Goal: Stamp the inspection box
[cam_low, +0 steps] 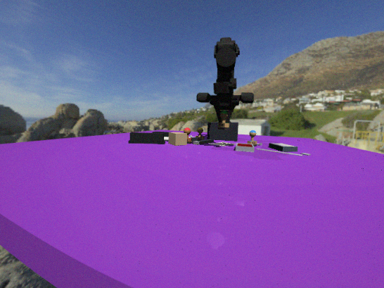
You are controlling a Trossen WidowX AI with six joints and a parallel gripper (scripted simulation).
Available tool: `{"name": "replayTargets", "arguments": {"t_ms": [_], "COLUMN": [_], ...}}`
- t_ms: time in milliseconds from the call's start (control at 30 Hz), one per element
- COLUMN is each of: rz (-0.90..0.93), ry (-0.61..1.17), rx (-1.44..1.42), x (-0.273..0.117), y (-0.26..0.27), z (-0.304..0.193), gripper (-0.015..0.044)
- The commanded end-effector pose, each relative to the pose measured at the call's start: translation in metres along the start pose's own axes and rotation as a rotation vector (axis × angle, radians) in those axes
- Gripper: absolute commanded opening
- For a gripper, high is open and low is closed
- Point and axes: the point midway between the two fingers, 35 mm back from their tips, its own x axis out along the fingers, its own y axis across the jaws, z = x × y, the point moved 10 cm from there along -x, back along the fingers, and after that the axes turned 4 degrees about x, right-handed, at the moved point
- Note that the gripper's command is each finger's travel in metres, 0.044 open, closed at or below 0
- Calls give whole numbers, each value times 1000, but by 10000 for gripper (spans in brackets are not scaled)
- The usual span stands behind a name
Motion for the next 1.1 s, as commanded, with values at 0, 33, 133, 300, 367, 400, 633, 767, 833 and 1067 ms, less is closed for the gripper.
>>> {"name": "replayTargets", "arguments": {"t_ms": [0,33,133,300,367,400,633,767,833,1067], "rz": [3,3,5,7,7,7,7,7,7,7], "ry": [0,0,1,2,2,2,2,2,2,2], "rx": [2,2,2,3,3,3,2,1,1,1], "x": [0,-1,-1,-2,-2,-2,2,5,6,11], "y": [23,29,46,72,75,75,75,76,76,76], "z": [-8,-10,-18,-31,-33,-33,-33,-32,-32,-32], "gripper": [0,0,0,0,0,0,0,0,0,0]}}
